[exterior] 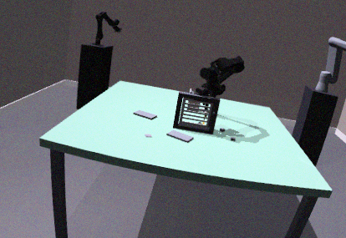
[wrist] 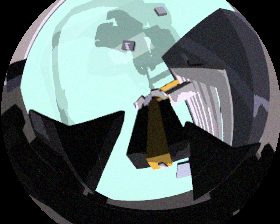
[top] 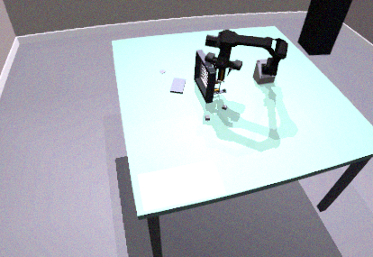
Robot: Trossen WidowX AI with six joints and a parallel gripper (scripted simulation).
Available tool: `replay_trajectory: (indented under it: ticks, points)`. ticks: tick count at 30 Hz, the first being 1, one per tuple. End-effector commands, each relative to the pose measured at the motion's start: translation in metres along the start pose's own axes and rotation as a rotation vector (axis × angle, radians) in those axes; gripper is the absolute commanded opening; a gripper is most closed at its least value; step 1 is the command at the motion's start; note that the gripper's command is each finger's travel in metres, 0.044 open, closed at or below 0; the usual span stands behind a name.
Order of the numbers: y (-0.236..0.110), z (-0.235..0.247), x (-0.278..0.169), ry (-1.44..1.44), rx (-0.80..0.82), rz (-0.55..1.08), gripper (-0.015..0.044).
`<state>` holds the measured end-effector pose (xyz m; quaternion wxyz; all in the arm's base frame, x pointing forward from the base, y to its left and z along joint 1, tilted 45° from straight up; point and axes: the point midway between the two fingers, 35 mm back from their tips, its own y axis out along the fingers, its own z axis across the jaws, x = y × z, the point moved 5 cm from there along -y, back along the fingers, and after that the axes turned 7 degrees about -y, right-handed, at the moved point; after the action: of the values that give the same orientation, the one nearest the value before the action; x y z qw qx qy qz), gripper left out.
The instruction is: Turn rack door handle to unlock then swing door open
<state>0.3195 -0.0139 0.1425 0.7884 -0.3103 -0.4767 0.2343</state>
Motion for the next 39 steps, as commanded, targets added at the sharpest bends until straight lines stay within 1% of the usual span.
replay_trajectory:
  ticks: [1,39]
  points:
    - [0.0008,-0.0005,-0.0005,0.215,0.002,0.001,0.0292]
    - [0.0008,-0.0005,-0.0005,2.097,0.0,0.002,0.0292]
